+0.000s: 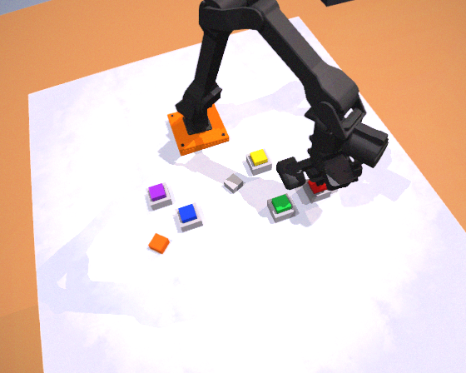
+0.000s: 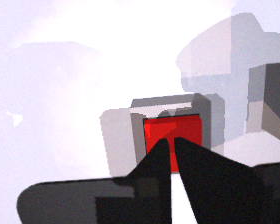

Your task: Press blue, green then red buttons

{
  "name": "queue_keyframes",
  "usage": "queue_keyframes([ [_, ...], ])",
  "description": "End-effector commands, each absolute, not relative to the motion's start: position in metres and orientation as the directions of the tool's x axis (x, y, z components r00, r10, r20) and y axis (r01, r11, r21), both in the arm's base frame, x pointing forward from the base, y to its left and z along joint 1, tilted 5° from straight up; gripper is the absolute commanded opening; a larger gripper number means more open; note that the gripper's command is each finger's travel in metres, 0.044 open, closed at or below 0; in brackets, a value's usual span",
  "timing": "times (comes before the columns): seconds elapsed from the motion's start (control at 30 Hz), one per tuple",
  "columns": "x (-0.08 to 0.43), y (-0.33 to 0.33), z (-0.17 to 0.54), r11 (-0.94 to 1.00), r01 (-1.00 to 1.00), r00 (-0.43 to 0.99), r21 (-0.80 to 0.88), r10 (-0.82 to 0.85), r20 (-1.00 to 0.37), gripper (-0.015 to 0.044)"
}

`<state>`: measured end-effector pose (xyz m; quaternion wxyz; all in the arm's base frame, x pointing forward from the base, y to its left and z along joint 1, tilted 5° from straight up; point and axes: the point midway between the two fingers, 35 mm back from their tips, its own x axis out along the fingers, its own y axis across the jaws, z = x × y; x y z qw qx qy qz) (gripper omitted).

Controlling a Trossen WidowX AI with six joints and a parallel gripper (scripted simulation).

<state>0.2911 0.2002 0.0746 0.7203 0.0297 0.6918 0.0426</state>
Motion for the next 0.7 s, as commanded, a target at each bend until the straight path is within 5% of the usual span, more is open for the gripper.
queue_keyframes([
  [0.0,0.291,0.2,0.077,0.995,-0.02,0.039,0.101,0.102,-0.994,0.002],
  [0.23,0.289,0.196,0.105,0.995,-0.014,0.034,0.095,0.095,-0.995,0.002],
  [0.67,0.237,0.192,0.164,0.995,-0.014,0.03,0.095,0.095,-0.995,0.0335],
])
